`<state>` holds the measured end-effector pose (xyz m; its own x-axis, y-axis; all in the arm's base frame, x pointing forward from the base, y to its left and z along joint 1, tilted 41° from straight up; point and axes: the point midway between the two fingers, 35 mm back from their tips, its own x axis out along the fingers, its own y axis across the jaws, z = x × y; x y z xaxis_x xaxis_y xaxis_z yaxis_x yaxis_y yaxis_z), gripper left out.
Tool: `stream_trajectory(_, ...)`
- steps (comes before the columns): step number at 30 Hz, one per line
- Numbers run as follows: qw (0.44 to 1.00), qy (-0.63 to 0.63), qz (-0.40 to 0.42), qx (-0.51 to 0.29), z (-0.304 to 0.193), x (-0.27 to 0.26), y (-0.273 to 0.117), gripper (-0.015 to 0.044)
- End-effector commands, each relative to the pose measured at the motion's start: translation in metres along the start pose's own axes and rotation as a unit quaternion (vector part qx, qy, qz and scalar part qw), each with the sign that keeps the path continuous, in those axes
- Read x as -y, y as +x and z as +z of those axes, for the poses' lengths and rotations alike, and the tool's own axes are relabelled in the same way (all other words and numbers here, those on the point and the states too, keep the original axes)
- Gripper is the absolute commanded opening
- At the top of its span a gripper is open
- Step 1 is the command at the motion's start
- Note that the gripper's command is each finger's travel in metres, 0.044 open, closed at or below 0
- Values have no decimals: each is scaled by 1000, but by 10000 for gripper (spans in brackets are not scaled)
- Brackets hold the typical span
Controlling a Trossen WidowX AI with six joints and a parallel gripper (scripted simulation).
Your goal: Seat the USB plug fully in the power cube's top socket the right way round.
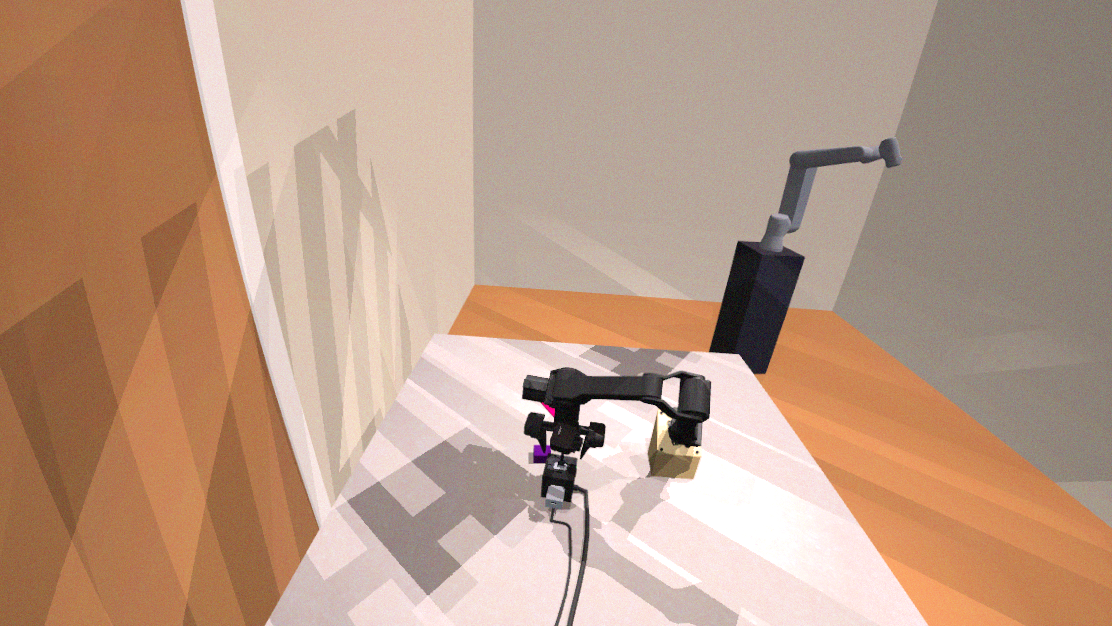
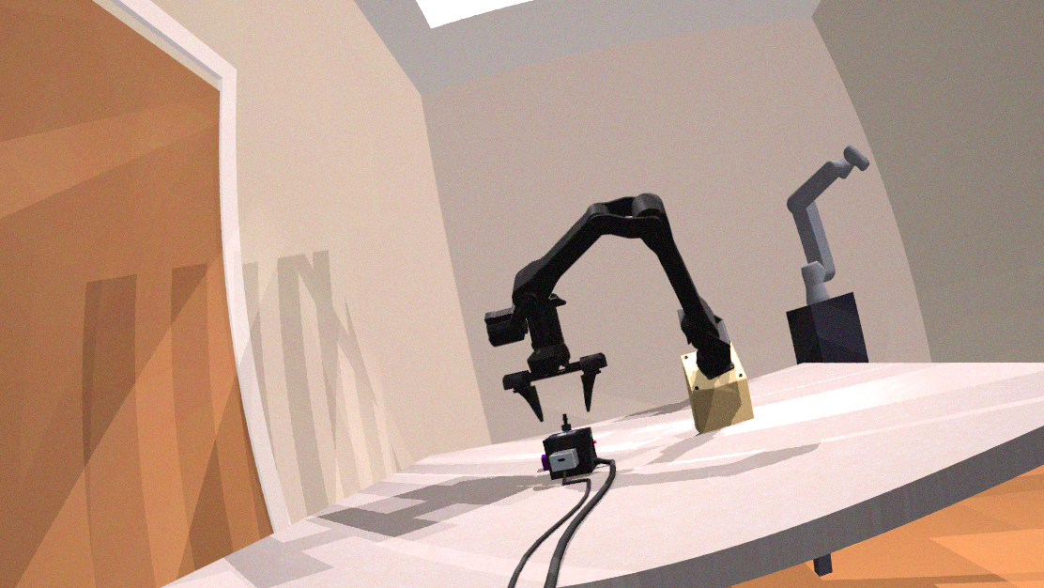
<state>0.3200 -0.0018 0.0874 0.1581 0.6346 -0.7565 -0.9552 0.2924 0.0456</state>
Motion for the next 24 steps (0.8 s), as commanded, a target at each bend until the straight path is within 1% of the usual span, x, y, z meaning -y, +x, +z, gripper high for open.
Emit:
stream_trajectory(1,1000,0,0,0,0,0,0,361)
stream_trajectory(15,1000,0,0,0,0,0,0,0)
stream_trajectory(24,1000,0,0,0,0,0,0,0)
